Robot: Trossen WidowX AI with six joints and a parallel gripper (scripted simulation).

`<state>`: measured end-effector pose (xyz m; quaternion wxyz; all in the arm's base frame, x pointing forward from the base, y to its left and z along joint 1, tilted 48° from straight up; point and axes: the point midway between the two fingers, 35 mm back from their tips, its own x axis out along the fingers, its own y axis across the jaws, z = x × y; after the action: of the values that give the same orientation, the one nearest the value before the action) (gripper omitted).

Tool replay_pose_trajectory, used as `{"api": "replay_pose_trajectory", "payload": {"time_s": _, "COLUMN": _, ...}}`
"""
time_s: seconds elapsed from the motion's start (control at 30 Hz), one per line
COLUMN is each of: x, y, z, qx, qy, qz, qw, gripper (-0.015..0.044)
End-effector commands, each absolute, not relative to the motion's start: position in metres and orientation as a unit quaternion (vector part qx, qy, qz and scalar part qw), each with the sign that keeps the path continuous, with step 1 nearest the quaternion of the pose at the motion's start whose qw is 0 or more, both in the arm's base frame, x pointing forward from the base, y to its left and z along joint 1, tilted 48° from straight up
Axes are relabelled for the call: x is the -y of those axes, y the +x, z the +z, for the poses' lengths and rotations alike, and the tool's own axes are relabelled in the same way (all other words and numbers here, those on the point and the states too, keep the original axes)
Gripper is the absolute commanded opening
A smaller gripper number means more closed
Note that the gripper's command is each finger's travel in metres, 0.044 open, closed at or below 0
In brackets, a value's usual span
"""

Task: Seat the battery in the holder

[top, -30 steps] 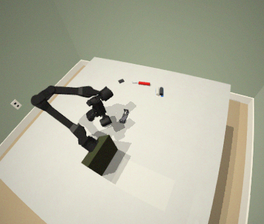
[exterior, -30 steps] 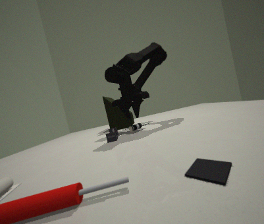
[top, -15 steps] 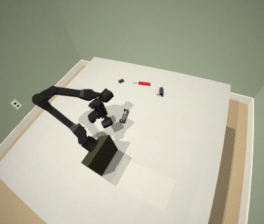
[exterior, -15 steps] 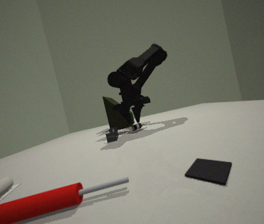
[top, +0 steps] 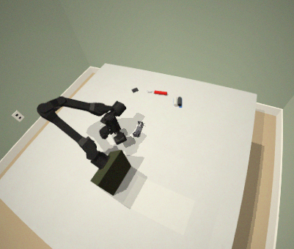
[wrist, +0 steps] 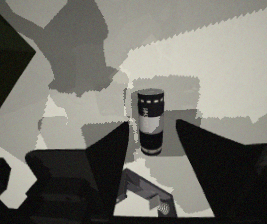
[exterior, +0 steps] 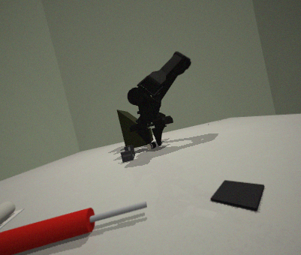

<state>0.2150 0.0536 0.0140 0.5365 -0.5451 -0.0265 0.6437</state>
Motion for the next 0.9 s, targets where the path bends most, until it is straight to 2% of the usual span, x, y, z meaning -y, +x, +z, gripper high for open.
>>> {"api": "replay_pose_trajectory", "payload": {"time_s": 0.0, "x": -0.058, "y": 0.213, "z": 0.011, "qx": 0.027, "qy": -0.539, "qz": 0.647, "qw": 0.539, "gripper": 0.0241}}
{"api": "replay_pose_trajectory", "payload": {"time_s": 0.17, "x": -0.058, "y": 0.213, "z": 0.011, "qx": 0.027, "qy": -0.539, "qz": 0.647, "qw": 0.539, "gripper": 0.011}}
{"api": "replay_pose_trajectory", "payload": {"time_s": 0.3, "x": -0.058, "y": 0.213, "z": 0.011, "qx": 0.027, "qy": -0.539, "qz": 0.647, "qw": 0.539, "gripper": 0.0083}}
{"api": "replay_pose_trajectory", "payload": {"time_s": 0.87, "x": -0.022, "y": 0.205, "z": 0.044, "qx": 0.027, "qy": -0.54, "qz": 0.647, "qw": 0.538, "gripper": 0.008}}
